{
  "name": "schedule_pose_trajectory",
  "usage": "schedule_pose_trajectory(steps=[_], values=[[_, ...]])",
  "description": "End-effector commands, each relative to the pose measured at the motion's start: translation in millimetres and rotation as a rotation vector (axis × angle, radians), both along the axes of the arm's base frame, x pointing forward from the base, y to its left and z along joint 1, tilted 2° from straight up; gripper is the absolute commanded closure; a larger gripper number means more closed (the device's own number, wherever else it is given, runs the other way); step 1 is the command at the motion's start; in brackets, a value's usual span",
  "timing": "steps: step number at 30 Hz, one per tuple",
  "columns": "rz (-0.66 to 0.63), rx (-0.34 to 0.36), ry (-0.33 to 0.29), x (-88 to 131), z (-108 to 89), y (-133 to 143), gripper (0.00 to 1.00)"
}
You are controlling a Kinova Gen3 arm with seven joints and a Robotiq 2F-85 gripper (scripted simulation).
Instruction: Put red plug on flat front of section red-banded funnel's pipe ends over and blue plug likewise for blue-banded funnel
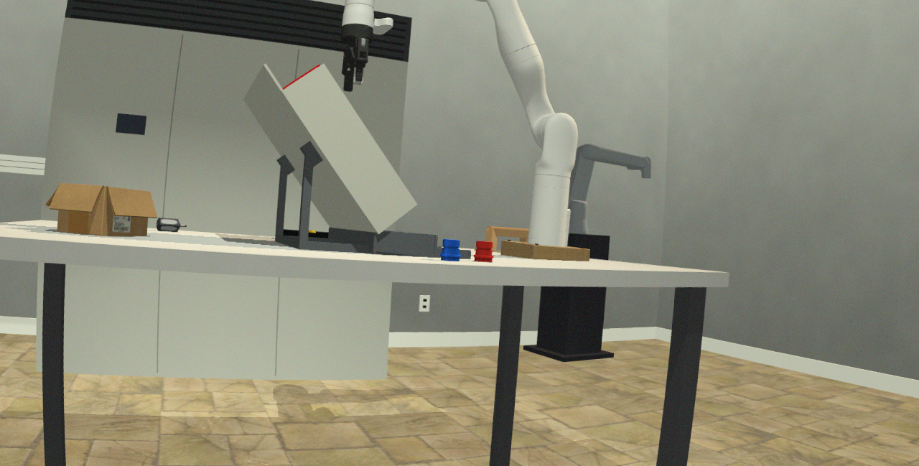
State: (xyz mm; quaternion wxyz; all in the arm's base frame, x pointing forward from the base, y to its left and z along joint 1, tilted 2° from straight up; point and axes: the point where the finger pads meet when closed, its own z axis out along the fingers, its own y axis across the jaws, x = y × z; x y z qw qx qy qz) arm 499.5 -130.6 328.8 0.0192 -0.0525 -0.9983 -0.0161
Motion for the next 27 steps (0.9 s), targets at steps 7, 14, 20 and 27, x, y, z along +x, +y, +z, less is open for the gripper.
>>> schedule_pose_trajectory(steps=[7, 14, 20, 27], values=[[0.0, -0.001, -0.005, -58.7, -32.1, 41.4, 0.0], [0.0, -0.001, -0.005, -110.2, -63.2, 78.5, 0.0], [0.0, -0.001, -0.005, -110.2, -63.2, 78.5, 0.0], [0.0, 0.016, 0.037, -125.0, -71.1, 89.5, 0.0]])
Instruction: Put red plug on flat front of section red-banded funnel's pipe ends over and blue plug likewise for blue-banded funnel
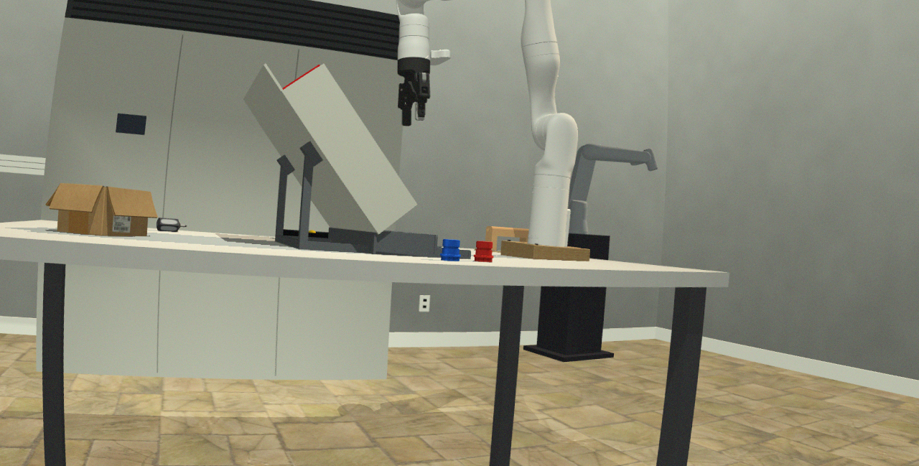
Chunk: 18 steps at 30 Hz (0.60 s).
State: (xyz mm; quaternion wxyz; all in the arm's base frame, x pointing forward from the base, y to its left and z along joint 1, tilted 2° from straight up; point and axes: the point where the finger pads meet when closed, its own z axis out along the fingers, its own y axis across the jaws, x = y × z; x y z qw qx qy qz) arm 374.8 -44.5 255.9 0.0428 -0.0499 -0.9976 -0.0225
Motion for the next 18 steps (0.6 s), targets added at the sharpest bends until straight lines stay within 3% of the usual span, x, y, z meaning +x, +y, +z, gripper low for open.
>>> schedule_pose_trajectory(steps=[1, 10, 11, 18], values=[[-0.006, 0.0, -0.01, -0.2, 1.9, 3.4, 0.0], [-0.006, 0.0, -0.01, -0.2, 1.9, 3.4, 0.0], [0.012, -0.022, -0.064, -0.3, 1.7, 3.7, 0.0], [0.012, -0.022, -0.064, -0.3, 1.7, 3.7, 0.0]])
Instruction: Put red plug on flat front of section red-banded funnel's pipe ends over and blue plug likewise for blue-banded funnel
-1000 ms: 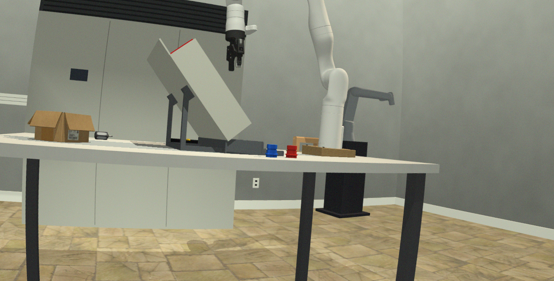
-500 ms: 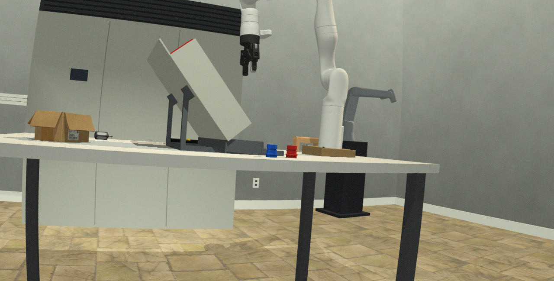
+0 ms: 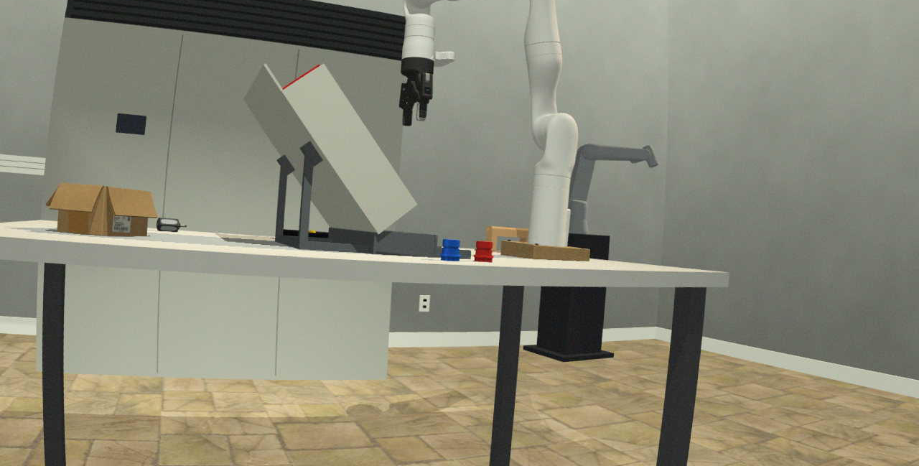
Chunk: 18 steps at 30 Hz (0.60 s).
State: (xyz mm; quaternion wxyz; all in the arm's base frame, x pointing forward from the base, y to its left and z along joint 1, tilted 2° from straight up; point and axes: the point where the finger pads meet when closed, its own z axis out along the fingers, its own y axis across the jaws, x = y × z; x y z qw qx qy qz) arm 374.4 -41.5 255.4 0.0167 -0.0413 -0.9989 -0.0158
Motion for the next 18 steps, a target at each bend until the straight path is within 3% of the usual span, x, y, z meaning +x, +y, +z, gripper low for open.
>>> schedule_pose_trajectory(steps=[1, 18], values=[[-0.004, -0.006, -0.012, 0.1, 2.1, 0.6, 0.0], [0.004, -0.001, -0.006, 0.0, 1.8, 1.4, 0.0]])
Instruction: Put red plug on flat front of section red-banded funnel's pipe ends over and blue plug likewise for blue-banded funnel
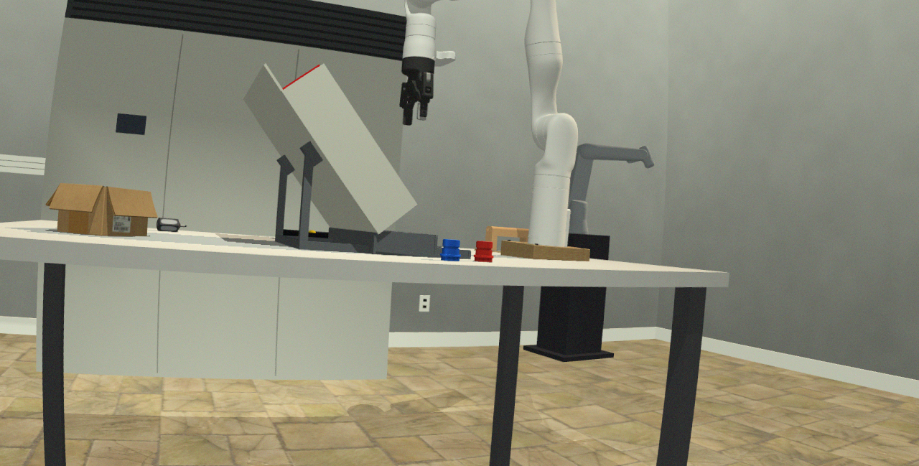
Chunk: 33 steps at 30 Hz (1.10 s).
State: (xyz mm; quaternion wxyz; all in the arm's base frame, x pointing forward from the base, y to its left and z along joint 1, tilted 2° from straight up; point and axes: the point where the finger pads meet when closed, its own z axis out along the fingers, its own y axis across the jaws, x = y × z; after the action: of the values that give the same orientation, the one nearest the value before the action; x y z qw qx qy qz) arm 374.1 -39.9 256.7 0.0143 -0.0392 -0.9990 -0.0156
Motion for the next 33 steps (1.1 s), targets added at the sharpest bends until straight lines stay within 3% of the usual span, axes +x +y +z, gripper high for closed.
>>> schedule_pose_trajectory(steps=[1, 25, 26, 33], values=[[-0.001, 0.0, -0.001, 0.3, 0.4, -0.2, 0.0], [0.0, 0.0, -0.002, 0.3, 0.6, 0.0, 0.0], [0.0, 0.0, -0.002, 0.3, 0.6, 0.0, 0.5], [0.0, 0.0, -0.002, 0.3, 0.6, 0.0, 0.5]])
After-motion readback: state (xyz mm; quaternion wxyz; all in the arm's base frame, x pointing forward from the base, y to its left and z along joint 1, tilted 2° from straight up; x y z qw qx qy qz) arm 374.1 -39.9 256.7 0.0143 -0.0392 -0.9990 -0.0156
